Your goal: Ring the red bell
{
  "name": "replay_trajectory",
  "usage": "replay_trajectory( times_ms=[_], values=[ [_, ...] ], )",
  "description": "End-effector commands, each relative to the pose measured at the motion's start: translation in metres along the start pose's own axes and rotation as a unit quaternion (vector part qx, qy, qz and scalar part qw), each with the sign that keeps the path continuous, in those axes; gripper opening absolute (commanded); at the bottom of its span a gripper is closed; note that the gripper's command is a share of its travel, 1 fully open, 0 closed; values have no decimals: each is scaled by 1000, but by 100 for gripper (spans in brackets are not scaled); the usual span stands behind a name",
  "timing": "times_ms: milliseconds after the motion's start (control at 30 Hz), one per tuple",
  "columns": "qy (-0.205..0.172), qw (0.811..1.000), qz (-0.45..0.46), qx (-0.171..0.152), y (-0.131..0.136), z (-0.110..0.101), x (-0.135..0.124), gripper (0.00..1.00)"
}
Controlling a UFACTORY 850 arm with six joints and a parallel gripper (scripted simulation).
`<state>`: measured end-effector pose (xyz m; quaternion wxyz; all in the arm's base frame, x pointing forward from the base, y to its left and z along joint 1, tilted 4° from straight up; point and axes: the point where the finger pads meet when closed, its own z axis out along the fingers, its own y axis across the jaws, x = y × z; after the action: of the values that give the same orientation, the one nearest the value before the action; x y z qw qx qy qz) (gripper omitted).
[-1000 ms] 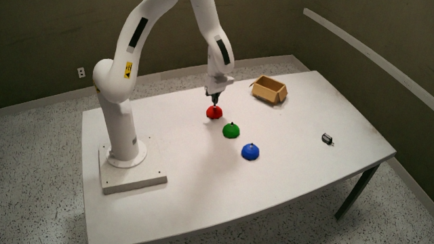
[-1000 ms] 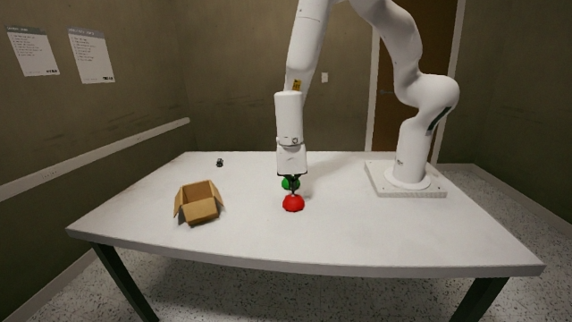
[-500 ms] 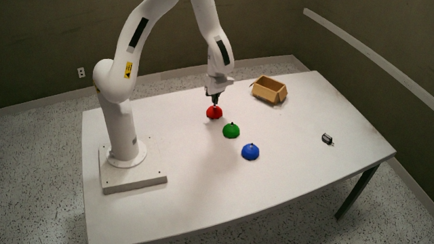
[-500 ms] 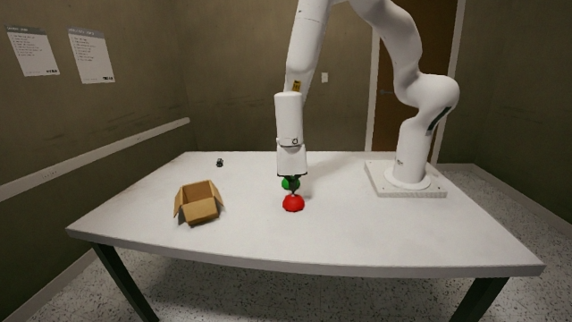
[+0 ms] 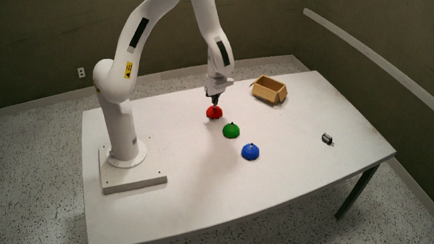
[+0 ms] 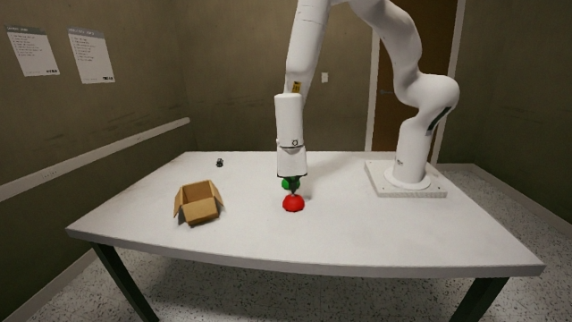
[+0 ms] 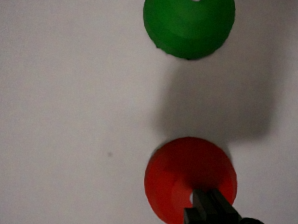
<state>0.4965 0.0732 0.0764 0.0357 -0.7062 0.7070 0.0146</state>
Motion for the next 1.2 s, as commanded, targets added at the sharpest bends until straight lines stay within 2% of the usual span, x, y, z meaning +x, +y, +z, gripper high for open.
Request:
replay_trajectory(
  times_ms=[0, 1167],
  values=[
    [0, 1000, 0, 1, -1, 3, 0, 0],
    [0, 1000, 0, 1, -1, 9, 0, 0]
  ],
)
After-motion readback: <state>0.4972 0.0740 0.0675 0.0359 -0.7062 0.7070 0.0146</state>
